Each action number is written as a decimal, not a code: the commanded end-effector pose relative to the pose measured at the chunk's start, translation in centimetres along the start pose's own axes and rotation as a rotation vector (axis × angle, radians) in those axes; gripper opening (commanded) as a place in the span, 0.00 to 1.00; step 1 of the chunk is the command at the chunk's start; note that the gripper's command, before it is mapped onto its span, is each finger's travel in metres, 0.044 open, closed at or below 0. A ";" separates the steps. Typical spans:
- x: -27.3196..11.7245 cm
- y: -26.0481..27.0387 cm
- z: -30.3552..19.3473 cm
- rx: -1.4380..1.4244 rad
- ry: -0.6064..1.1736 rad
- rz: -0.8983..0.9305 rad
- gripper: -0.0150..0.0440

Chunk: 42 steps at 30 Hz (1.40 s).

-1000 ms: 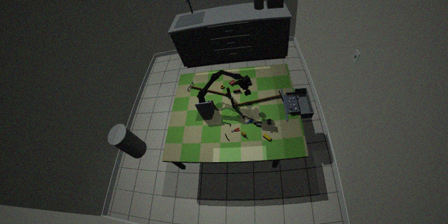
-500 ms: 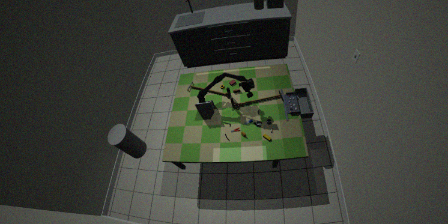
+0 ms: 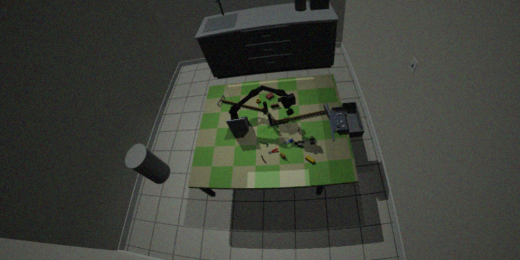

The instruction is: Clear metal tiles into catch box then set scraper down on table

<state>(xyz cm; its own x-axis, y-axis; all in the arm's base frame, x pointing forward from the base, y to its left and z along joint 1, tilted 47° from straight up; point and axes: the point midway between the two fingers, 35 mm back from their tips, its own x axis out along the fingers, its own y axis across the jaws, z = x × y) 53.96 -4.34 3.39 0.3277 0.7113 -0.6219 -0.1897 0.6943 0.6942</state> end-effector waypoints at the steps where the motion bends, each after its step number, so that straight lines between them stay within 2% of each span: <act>1: -0.6 0.1 -0.2 -0.002 -0.010 -0.001 1.00; 42: -6.5 -0.6 -5.2 0.045 -0.128 -0.010 1.00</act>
<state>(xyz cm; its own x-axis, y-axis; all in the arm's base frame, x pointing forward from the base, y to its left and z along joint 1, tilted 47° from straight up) 47.63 -8.94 4.82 0.4391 0.6813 -0.5857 -0.1394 0.6957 0.7047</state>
